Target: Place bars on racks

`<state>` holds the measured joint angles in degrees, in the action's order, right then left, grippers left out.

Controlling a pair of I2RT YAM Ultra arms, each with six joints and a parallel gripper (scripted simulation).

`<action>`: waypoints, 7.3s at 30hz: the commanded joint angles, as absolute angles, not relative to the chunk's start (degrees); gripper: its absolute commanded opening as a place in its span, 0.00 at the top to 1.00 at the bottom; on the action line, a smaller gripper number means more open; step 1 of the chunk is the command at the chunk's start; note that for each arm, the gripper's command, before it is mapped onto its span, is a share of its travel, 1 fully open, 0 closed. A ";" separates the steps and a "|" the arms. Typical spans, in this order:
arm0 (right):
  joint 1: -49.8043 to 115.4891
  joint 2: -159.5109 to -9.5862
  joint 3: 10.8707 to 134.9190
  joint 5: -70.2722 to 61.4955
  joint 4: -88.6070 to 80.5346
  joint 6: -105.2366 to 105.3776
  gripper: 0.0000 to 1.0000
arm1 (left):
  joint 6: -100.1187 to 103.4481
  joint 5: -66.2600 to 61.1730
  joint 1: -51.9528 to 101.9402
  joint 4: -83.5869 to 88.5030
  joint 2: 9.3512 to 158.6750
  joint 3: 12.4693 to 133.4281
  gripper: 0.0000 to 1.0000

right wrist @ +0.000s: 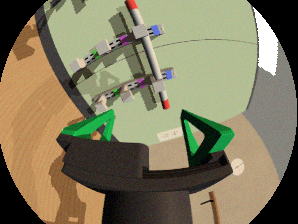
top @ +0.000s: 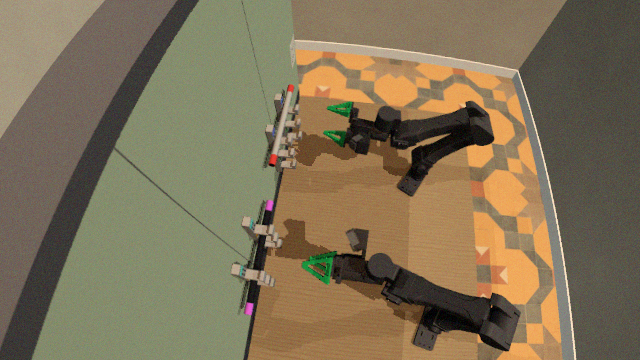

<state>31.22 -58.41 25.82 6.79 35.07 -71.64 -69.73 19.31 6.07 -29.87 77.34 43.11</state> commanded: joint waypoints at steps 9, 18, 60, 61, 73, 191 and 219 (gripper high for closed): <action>35.08 -61.01 24.68 8.42 38.55 -79.99 0.00 | -78.77 21.75 7.01 -37.53 80.91 41.49 0.00; 37.86 -63.02 24.25 9.54 39.80 -85.43 0.00 | -84.71 22.84 7.22 -42.42 83.99 40.48 0.00; 28.28 -64.26 31.32 -1.16 33.06 -90.03 0.00 | -89.99 23.65 7.34 -47.45 87.12 39.65 0.00; 28.28 -64.26 31.32 -1.16 33.06 -90.03 0.00 | -89.99 23.65 7.34 -47.45 87.12 39.65 0.00; 23.81 -65.08 34.87 -5.63 30.30 -90.01 0.00 | -89.99 23.65 7.34 -47.45 87.12 39.65 0.00; 10.88 -81.40 55.06 -18.67 26.36 -89.98 0.00 | -89.99 23.65 7.34 -47.45 87.12 39.65 0.00; 12.71 -88.28 61.53 -16.84 26.77 -89.97 0.00 | -89.99 23.65 7.34 -47.45 87.12 39.65 0.00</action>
